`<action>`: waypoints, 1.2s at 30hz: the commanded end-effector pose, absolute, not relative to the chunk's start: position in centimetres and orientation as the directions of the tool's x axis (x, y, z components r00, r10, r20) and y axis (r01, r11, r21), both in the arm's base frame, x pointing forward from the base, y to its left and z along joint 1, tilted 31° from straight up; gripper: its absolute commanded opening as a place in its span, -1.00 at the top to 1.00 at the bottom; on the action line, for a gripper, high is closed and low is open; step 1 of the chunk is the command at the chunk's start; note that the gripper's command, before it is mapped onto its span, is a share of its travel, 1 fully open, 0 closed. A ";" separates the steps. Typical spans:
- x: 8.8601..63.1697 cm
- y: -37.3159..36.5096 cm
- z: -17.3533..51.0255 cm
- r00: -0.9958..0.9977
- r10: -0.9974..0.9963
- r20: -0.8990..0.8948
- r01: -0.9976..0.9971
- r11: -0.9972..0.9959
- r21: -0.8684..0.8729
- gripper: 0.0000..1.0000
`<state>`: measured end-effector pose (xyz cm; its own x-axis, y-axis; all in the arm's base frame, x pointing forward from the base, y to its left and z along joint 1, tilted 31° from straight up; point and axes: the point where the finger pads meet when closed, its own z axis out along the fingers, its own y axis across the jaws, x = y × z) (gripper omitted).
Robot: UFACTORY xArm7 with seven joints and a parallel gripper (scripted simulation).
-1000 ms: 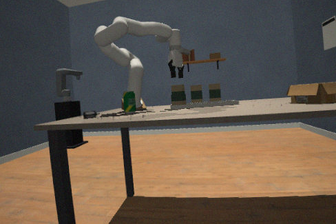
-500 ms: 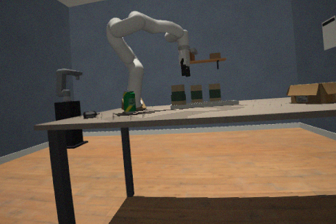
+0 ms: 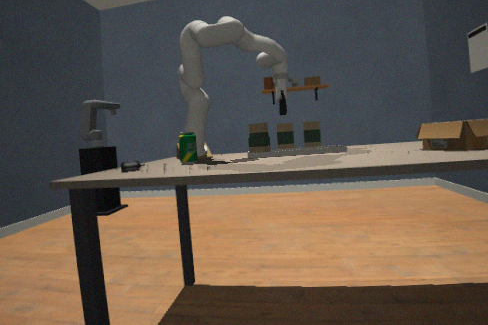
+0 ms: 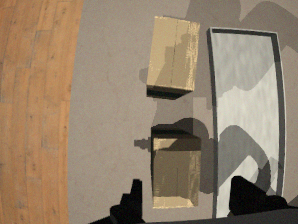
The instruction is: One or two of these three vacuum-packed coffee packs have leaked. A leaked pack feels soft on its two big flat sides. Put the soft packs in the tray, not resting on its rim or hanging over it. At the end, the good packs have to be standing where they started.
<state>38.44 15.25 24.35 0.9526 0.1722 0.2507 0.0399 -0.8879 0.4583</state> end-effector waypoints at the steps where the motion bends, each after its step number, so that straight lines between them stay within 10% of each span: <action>1: 38.6 15.5 24.5 0.951 0.175 0.254 0.042 -0.889 0.456 -0.73; 36: 39.8 14.0 21.4 0.951 0.175 0.254 0.042 -0.889 0.456 -0.73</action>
